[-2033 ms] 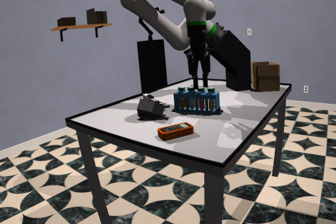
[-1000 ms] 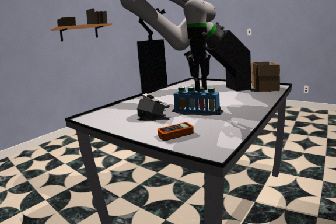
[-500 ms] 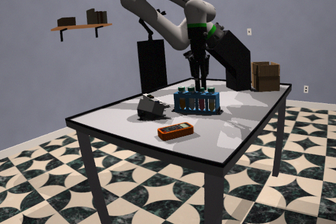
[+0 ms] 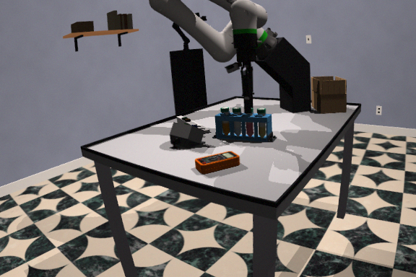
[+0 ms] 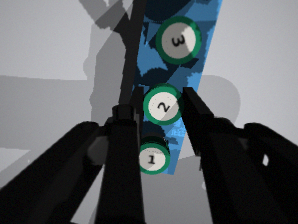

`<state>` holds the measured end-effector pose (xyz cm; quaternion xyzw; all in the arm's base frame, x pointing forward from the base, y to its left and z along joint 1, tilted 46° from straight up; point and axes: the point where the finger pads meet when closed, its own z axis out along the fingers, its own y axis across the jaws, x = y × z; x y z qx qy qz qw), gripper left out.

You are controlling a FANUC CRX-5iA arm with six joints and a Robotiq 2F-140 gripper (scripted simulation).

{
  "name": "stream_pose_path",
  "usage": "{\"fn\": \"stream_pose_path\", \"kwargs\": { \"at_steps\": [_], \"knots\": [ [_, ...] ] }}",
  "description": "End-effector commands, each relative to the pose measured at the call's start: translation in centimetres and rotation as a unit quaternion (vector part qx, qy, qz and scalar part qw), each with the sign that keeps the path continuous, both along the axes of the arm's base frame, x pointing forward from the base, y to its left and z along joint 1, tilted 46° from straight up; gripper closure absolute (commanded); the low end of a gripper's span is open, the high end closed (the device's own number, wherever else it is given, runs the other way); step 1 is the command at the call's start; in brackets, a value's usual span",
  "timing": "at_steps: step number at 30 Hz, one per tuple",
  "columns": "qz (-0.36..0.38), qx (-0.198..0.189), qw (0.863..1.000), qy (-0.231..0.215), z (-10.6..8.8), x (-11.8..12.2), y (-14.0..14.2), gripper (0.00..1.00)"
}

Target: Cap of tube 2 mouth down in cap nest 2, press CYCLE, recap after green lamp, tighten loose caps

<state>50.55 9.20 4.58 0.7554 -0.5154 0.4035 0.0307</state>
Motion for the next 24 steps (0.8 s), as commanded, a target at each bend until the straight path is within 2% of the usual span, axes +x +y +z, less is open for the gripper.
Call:
{"fn": "stream_pose_path", "kwargs": {
  "at_steps": [1, 3, 10, 11, 21, 22, 24],
  "knots": [
    [0.09, -0.074, 0.99, 0.076, 0.05, 0.06, 0.06, 0.7],
    [0.112, -0.093, 0.985, 0.092, 0.05, 0.06, 0.06, 0.7],
    [0.112, -0.093, 0.985, 0.092, 0.02, 0.08, 0.04, 0.7],
    [0.112, -0.093, 0.985, 0.092, 0.14, -0.01, 0.12, 0.59],
    [0.112, -0.093, 0.985, 0.092, 0.14, -0.01, 0.11, 0.59],
    [0.084, -0.069, 0.991, 0.073, 0.14, 0.0, 0.11, 0.59],
    [0.084, -0.069, 0.991, 0.073, 0.14, 0.0, 0.11, 0.59]
  ]
}}
